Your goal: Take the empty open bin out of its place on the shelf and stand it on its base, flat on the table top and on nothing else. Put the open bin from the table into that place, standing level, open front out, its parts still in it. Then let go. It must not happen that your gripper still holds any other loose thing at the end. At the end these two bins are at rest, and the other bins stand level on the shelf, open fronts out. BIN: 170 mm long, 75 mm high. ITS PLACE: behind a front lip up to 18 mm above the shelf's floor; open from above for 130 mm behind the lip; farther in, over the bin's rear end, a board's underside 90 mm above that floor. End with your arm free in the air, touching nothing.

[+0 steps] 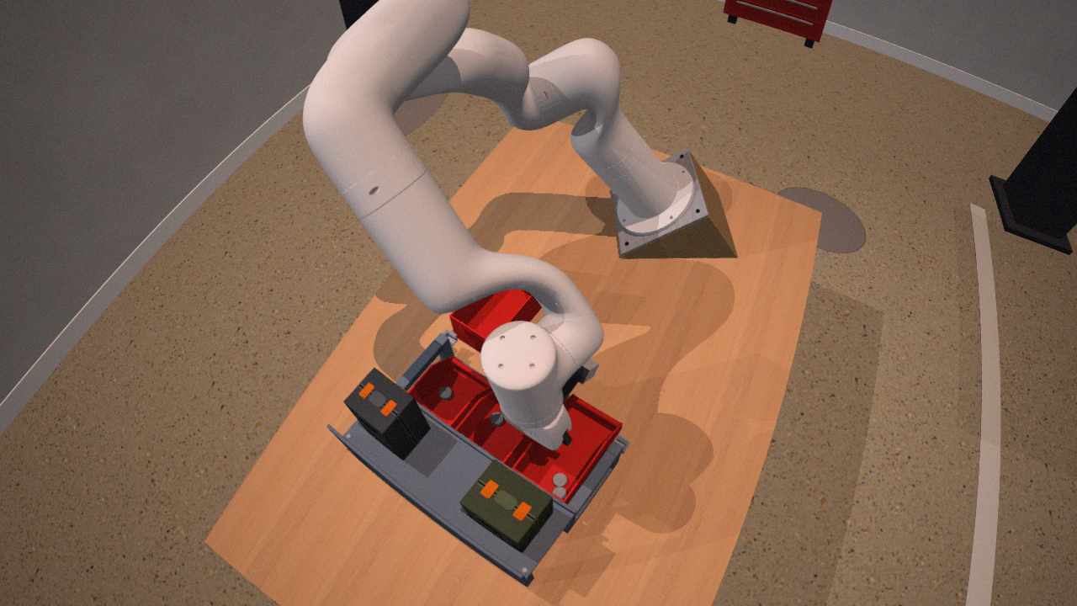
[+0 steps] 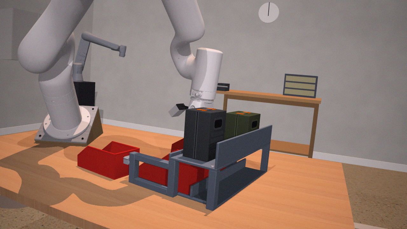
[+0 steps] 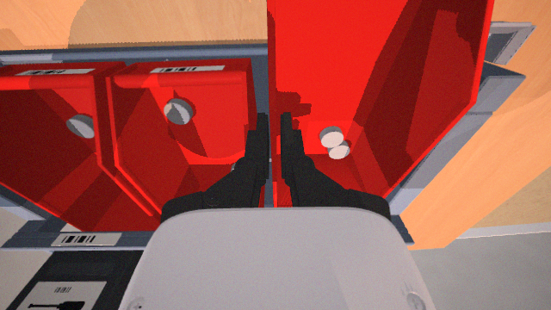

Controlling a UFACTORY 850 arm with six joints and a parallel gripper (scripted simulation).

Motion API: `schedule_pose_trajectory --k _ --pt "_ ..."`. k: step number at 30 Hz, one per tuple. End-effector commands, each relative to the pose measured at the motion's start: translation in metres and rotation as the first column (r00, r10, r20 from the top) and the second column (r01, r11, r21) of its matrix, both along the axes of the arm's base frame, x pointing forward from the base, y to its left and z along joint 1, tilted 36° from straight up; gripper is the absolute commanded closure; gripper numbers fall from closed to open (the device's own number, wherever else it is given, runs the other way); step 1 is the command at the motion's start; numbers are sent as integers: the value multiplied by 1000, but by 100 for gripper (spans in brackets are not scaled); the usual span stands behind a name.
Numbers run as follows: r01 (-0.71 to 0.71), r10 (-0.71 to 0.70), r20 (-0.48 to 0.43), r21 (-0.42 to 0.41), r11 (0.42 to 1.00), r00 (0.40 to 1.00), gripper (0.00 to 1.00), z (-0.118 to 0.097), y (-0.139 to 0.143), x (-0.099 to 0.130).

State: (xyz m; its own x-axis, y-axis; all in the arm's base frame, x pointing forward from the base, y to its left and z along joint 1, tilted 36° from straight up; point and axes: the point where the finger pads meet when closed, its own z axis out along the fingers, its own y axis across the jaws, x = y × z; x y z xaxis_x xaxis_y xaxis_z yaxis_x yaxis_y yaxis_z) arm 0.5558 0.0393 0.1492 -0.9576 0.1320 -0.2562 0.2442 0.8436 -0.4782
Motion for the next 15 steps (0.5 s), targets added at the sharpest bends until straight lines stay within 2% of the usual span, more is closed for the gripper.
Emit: schedule_pose_trajectory --k 1,15 --pt "-1 1 2 0 1000 1000 90 1 1 0" --pt "-1 1 2 0 1000 1000 90 6 4 -1"
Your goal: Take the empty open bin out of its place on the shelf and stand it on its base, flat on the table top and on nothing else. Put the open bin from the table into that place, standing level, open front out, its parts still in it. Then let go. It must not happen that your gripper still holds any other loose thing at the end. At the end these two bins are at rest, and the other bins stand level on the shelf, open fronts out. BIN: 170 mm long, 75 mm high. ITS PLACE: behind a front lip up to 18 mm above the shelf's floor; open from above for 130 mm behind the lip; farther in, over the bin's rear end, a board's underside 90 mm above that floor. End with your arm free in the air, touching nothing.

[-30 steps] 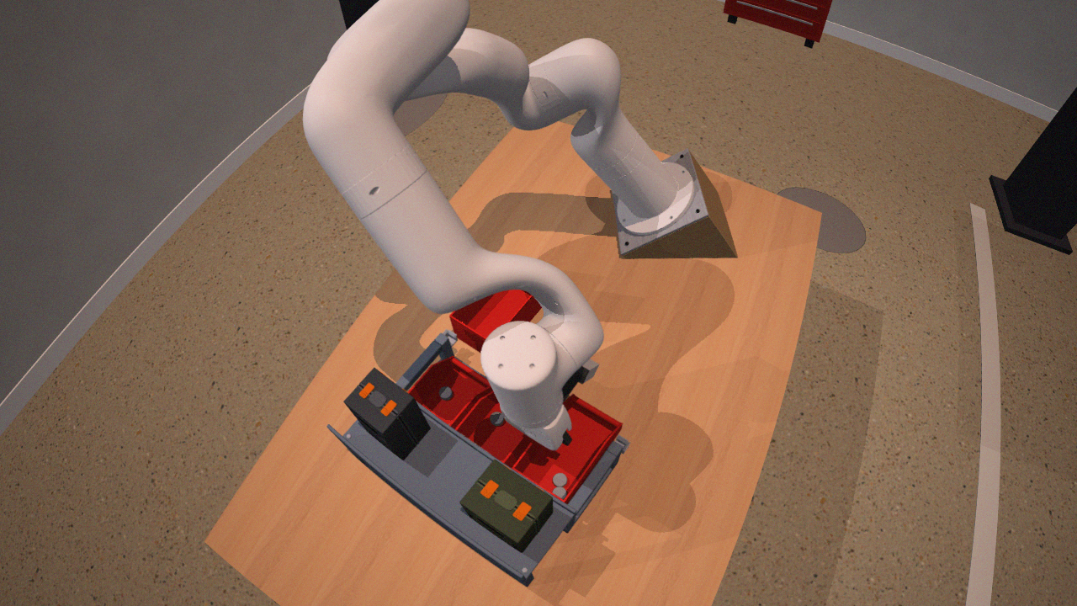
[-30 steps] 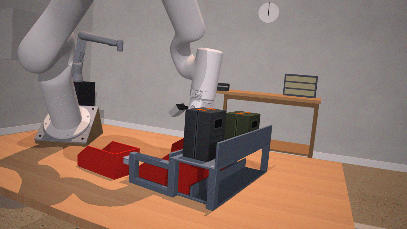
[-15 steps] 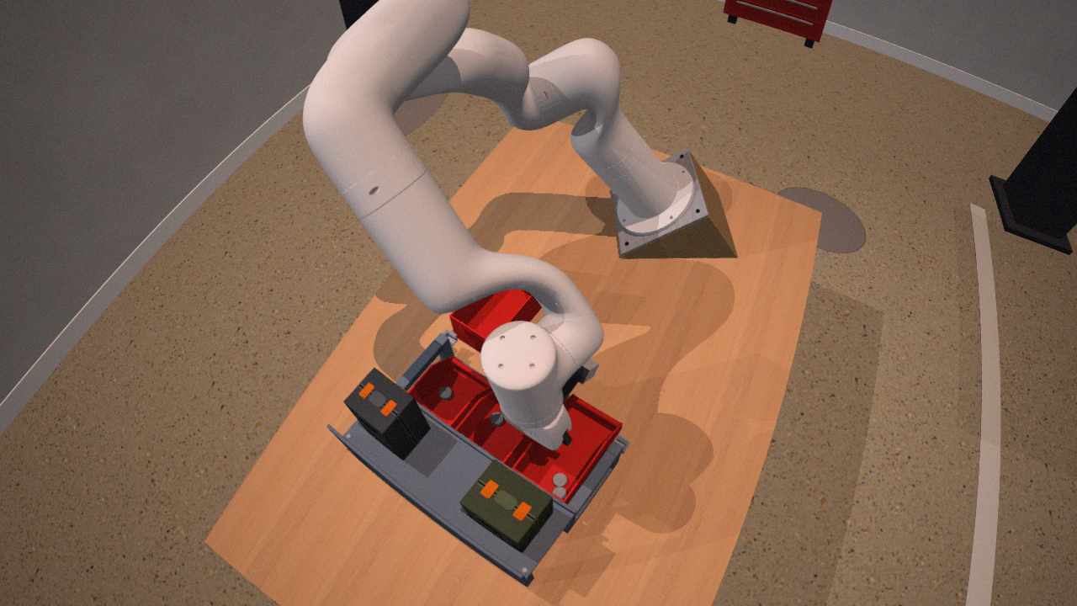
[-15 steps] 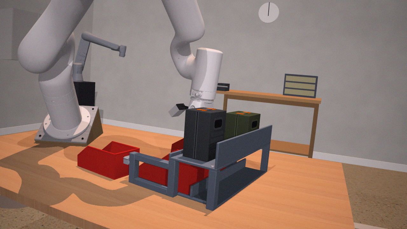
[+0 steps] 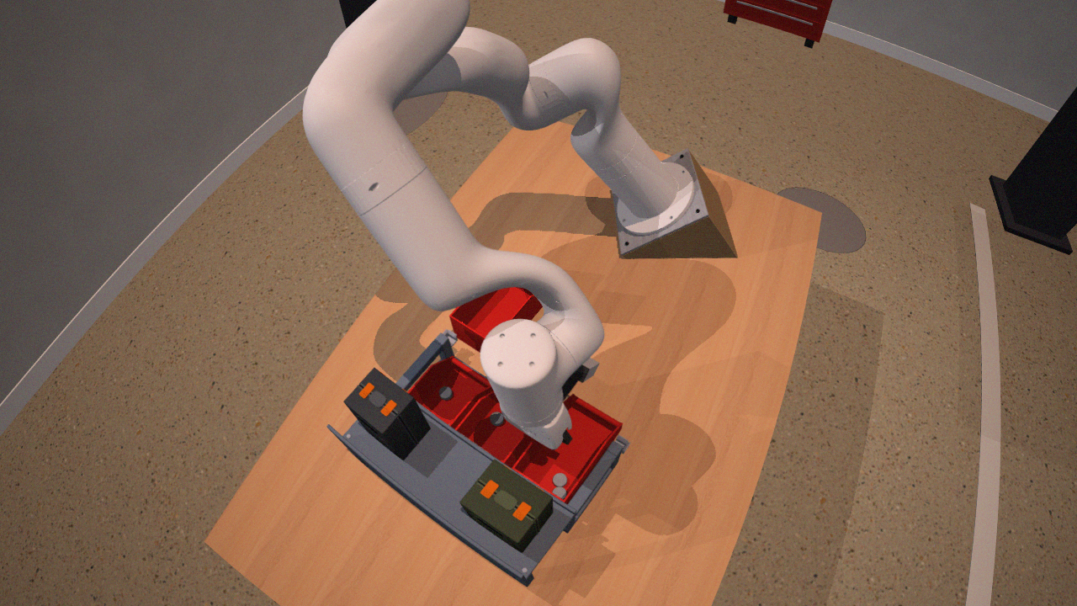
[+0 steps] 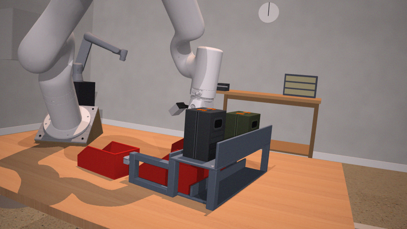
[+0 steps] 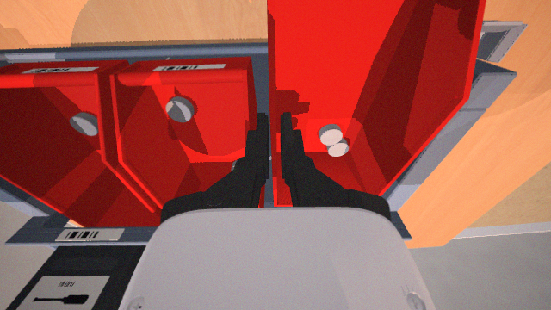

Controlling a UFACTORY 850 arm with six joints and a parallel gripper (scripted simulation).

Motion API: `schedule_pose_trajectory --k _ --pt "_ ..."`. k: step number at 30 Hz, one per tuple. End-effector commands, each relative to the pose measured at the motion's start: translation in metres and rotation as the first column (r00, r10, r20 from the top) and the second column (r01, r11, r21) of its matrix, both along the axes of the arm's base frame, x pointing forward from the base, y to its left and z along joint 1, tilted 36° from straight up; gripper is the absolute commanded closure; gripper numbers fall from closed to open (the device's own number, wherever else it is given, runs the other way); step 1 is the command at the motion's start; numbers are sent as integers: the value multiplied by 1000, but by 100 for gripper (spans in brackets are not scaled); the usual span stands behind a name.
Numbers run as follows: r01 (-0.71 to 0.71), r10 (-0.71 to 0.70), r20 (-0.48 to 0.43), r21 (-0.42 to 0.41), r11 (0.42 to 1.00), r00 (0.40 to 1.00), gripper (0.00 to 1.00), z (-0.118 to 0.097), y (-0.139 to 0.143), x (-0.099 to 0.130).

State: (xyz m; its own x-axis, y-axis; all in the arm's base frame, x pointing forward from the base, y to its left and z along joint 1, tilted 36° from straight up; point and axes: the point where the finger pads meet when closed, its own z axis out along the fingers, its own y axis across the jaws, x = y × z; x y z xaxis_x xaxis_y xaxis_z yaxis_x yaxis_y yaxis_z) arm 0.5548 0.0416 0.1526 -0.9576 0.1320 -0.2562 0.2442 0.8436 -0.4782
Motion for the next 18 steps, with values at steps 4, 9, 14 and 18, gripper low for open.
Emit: schedule_pose_trajectory --k 4,9,14,18 --pt "-1 1 1 1 1000 1000 90 5 4 -1" --pt "-1 1 1 1 1000 1000 90 10 7 -2" --pt "-1 1 1 1 1000 1000 90 13 9 -3" --pt "-1 1 1 1 1000 1000 90 18 12 -5"
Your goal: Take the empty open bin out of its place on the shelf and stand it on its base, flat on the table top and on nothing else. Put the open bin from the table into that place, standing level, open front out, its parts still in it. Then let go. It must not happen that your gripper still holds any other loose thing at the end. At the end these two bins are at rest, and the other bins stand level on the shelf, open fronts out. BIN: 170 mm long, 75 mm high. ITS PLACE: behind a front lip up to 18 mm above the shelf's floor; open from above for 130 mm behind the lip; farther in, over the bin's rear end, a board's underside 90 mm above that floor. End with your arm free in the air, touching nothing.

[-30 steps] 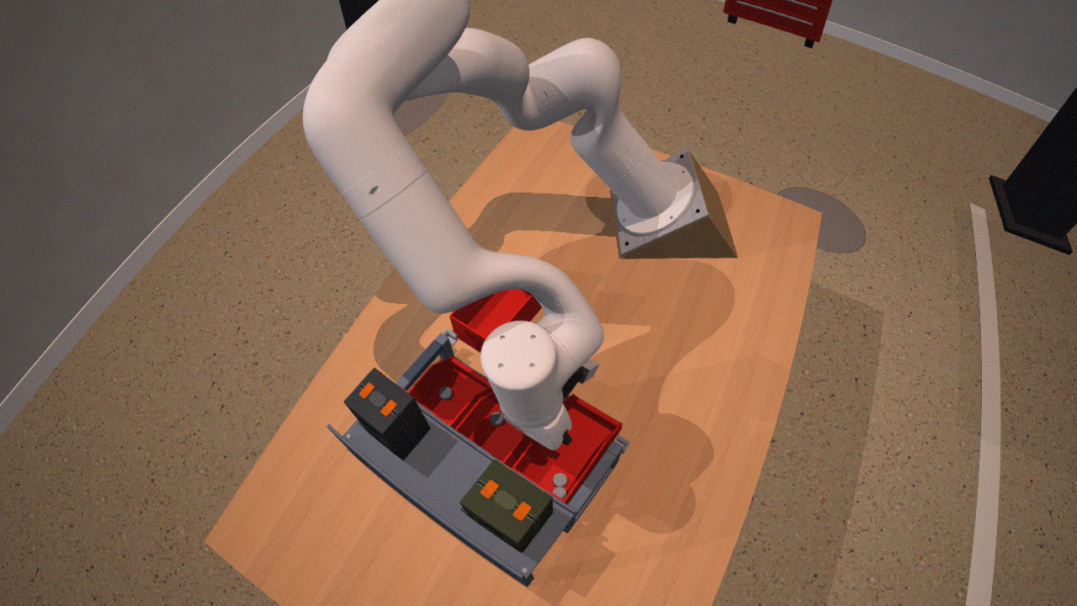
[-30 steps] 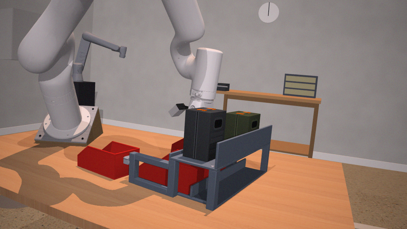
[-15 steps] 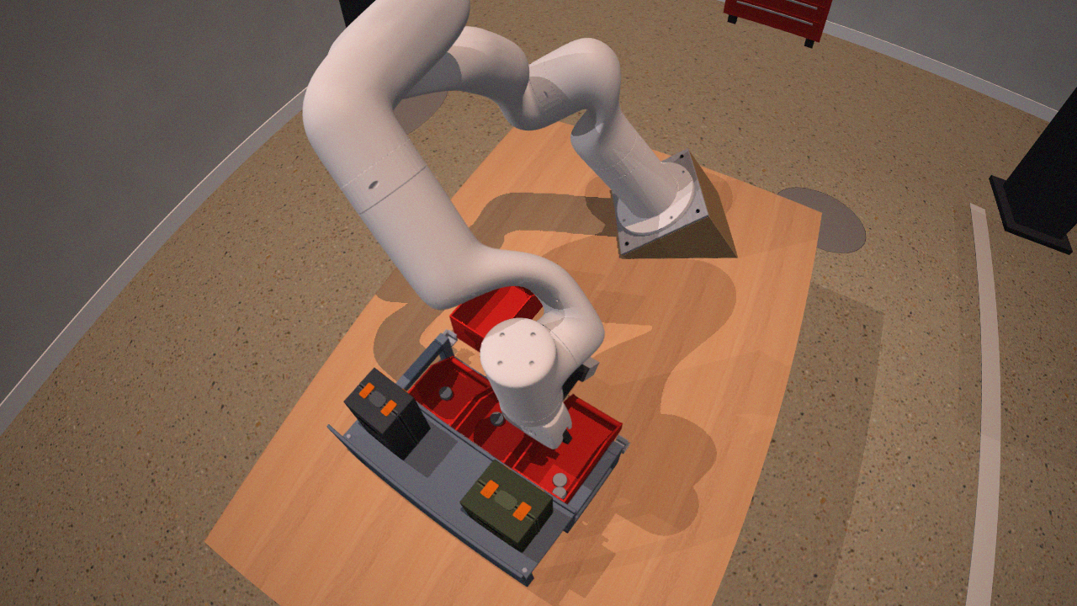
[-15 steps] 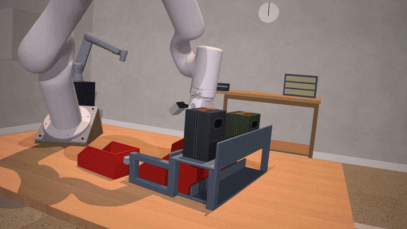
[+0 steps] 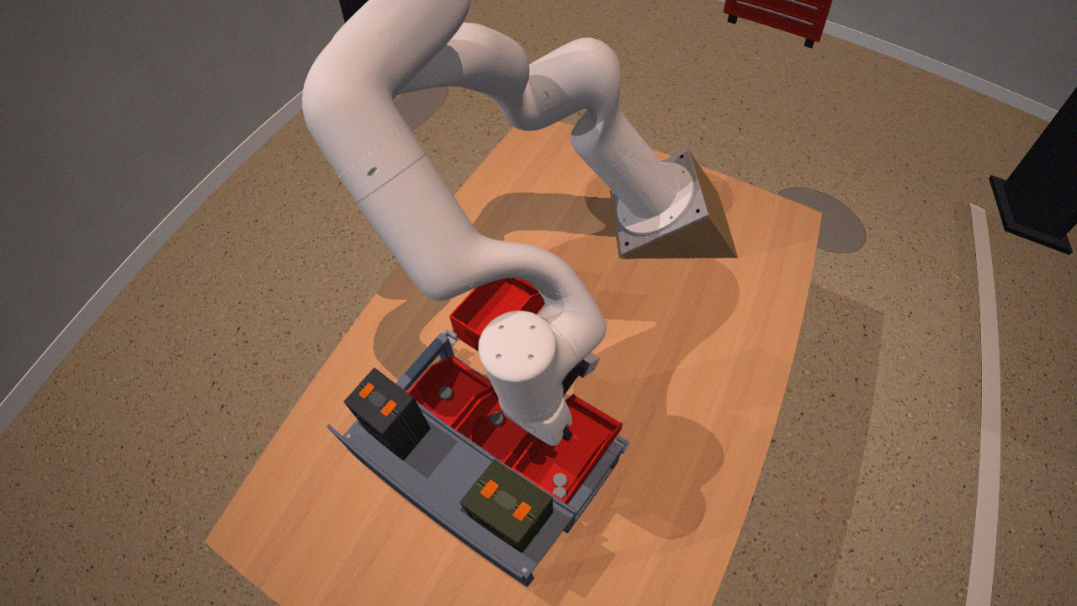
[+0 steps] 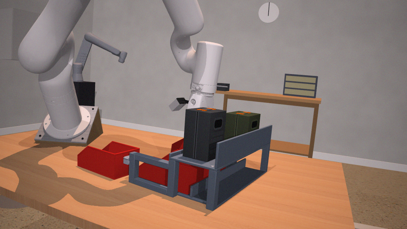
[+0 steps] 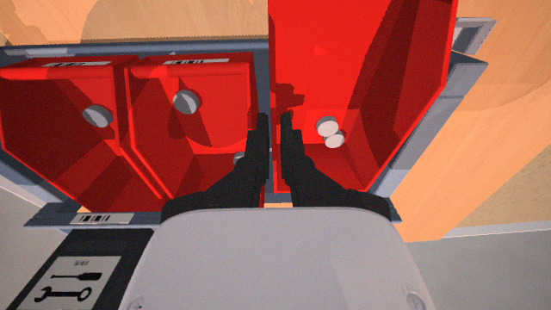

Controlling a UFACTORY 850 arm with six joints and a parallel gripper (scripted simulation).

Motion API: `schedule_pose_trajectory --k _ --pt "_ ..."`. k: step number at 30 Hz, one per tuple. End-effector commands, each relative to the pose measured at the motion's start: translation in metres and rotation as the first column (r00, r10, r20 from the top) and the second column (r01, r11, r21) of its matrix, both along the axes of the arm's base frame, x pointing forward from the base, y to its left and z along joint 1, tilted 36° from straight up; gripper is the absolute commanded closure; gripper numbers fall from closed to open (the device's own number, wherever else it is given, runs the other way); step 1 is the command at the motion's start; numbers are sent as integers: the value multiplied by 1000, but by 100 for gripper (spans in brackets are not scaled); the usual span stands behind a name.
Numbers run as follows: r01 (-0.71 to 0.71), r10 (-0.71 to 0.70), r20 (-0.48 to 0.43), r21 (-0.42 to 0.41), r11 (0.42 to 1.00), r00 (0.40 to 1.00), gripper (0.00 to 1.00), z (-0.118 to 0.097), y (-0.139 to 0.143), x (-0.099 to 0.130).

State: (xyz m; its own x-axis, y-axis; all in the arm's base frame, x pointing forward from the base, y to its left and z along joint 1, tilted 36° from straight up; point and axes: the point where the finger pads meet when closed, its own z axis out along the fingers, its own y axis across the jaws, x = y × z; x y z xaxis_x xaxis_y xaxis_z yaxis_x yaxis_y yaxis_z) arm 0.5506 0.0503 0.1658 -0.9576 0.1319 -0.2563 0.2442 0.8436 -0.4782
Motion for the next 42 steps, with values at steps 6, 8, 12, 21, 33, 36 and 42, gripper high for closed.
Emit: schedule_pose_trajectory --k 6,8,12,21,33,36,42 --pt "0 0 1 1 1000 1000 90 13 9 -3" --pt "0 0 1 1 1000 1000 90 16 11 -4" --pt "0 0 1 1 1000 1000 90 19 12 -5" --pt "0 0 1 1 1000 1000 90 32 21 -9" --pt "0 0 1 1 1000 1000 90 46 31 -14" --pt "0 0 1 1 1000 1000 90 50 33 -15" --pt "0 0 1 1 1000 1000 90 56 37 -17"
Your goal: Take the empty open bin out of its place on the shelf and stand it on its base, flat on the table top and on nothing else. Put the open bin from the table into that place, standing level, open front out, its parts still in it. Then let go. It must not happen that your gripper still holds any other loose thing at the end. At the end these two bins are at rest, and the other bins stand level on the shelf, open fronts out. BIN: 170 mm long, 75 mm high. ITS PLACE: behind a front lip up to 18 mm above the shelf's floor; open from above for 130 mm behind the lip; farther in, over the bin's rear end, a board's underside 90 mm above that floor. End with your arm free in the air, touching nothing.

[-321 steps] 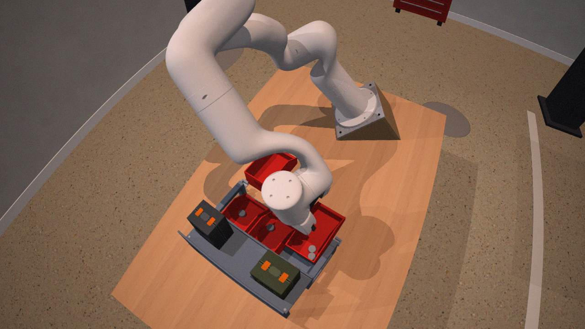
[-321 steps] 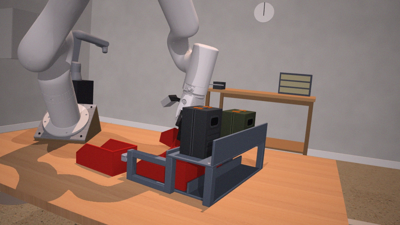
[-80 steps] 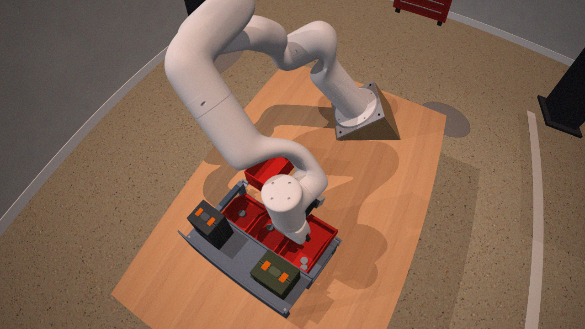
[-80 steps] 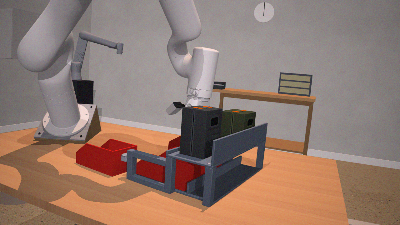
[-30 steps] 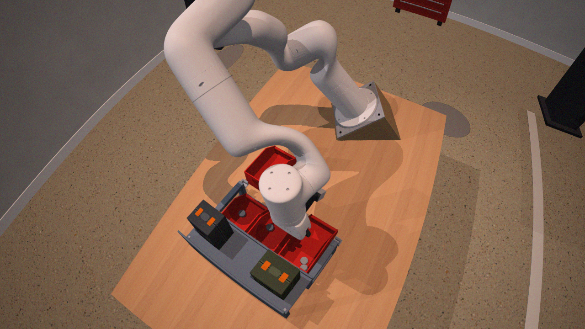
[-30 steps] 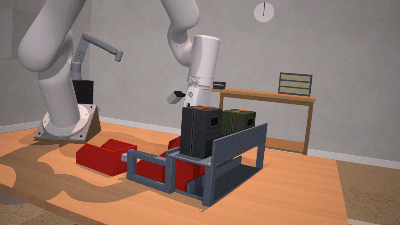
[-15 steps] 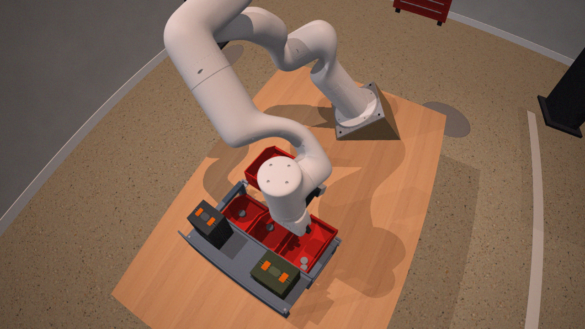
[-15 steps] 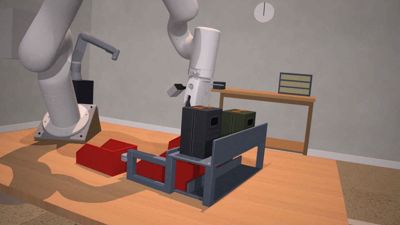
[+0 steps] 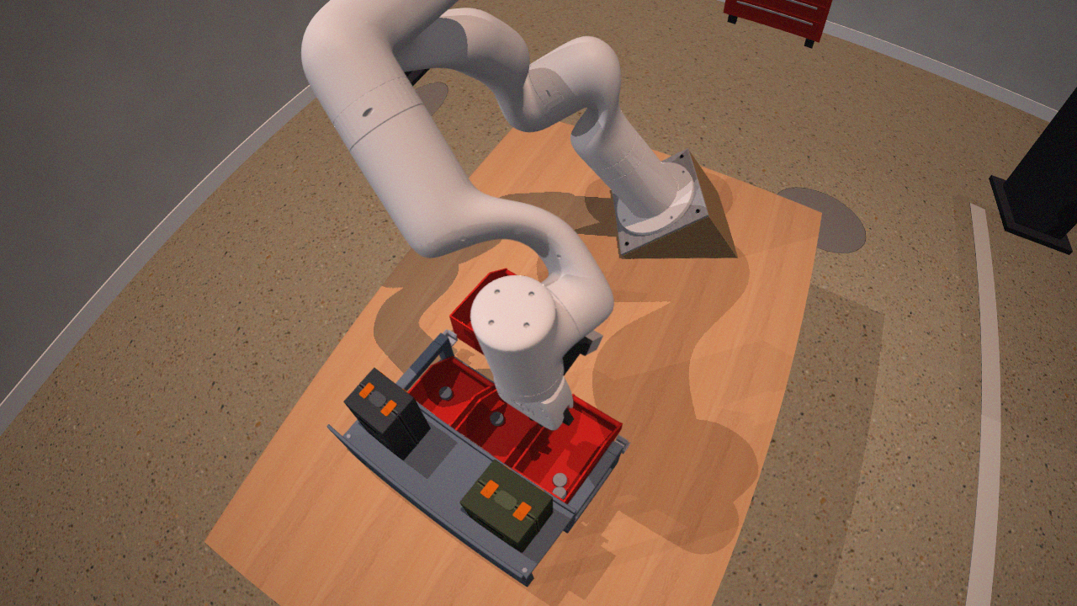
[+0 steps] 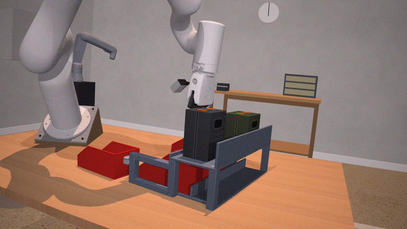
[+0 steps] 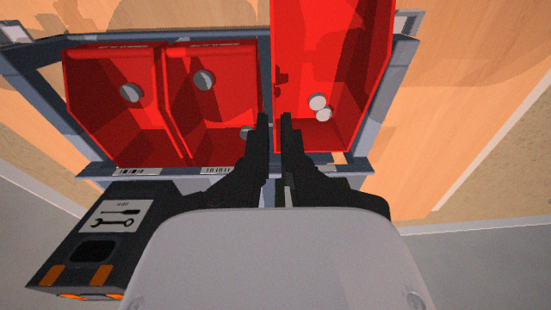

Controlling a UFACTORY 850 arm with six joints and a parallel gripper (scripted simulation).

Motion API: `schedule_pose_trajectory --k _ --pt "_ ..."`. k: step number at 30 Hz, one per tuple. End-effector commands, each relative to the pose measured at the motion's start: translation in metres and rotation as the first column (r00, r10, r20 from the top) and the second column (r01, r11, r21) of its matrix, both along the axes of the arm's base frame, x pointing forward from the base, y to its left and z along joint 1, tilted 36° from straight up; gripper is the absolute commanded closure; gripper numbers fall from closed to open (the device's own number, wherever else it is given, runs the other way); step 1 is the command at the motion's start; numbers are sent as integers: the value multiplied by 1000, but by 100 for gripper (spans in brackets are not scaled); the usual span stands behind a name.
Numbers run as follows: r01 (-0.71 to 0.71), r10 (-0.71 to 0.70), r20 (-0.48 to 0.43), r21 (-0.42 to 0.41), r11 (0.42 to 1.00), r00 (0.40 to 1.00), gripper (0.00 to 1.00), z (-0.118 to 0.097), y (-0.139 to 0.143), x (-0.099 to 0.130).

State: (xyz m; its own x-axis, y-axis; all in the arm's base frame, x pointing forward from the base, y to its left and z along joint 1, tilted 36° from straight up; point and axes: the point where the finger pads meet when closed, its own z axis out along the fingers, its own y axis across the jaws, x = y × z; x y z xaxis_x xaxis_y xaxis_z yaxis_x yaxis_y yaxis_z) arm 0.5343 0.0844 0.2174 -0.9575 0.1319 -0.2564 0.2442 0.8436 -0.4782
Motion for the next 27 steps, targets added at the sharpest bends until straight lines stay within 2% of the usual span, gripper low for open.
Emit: schedule_pose_trajectory --k 1,27 --pt "0 0 1 1 1000 1000 90 4 3 -1" --pt "0 0 1 1 1000 1000 90 13 9 -3"
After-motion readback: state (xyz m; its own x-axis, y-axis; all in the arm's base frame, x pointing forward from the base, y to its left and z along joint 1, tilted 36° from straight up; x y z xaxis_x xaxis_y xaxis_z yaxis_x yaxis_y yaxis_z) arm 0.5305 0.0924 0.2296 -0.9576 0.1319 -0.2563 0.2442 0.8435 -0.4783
